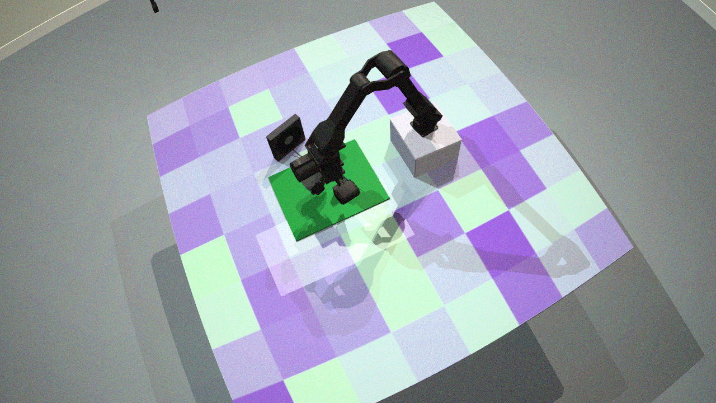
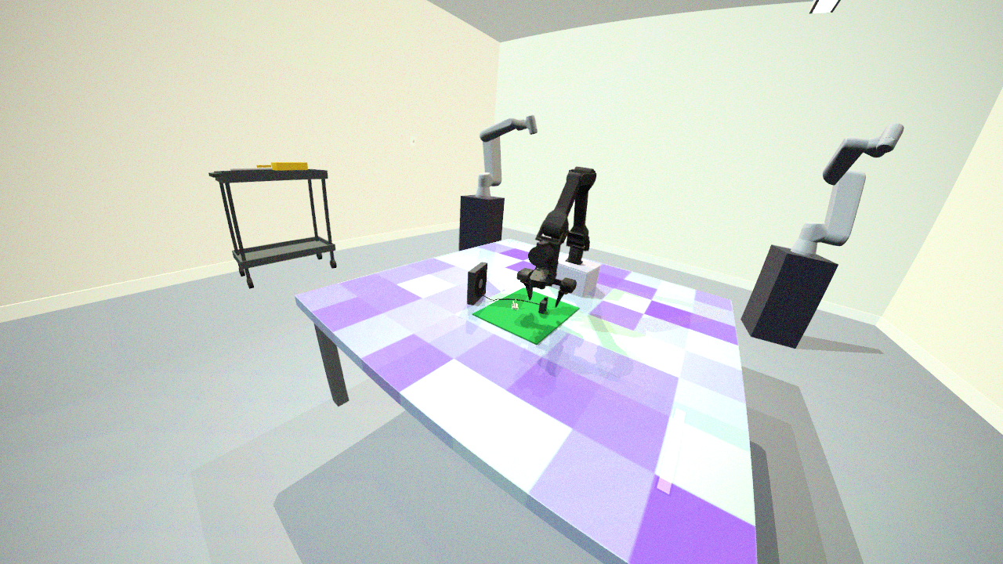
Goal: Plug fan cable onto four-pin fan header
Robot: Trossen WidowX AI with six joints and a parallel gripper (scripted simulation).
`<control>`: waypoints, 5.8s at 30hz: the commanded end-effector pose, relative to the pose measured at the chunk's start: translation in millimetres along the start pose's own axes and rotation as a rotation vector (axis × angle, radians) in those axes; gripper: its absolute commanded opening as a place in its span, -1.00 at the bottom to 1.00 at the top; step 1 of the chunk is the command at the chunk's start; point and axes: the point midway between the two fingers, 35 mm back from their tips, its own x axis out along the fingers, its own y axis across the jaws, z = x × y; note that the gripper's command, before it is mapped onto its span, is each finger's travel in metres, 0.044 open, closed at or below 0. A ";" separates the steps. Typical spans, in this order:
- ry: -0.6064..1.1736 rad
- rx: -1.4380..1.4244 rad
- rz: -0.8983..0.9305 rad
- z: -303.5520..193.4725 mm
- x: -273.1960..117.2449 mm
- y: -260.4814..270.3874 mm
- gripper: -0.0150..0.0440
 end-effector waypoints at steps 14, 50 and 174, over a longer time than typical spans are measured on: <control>0.007 0.006 -0.002 -3.6 25.4 -0.3 1.00; 0.006 0.093 -0.003 -0.6 -25.9 -2.6 -0.49; -0.012 2.687 -0.012 6.7 -4.2 -98.6 -0.49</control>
